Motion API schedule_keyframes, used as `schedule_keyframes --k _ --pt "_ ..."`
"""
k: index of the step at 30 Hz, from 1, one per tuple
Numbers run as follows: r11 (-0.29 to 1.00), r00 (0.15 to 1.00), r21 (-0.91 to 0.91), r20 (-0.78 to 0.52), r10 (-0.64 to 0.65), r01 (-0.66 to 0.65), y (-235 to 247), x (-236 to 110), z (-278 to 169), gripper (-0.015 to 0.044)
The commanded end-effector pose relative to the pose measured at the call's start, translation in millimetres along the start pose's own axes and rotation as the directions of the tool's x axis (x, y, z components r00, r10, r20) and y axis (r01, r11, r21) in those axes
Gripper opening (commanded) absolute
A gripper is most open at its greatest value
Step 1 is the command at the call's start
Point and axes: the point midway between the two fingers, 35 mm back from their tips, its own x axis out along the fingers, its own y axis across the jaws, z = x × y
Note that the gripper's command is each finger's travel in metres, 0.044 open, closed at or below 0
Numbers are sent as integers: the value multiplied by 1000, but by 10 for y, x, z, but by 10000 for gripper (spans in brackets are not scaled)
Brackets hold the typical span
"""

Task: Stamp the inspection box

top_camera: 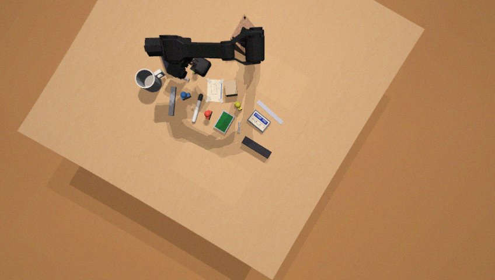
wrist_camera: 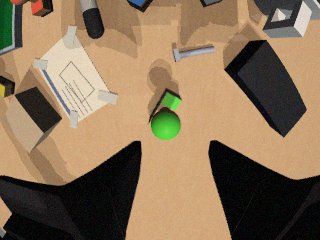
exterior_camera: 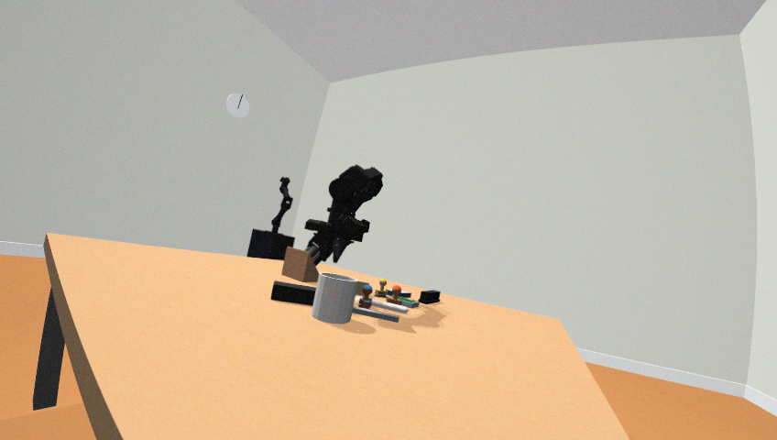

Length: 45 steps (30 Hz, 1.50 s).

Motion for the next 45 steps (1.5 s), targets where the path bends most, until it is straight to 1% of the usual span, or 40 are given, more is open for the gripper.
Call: schedule_keyframes --k 1,45 --pt "1000 1000 -4 1 12 -12 18 36 -5 211" --pt "1000 1000 -5 1 15 -15 58 739 -36 211"
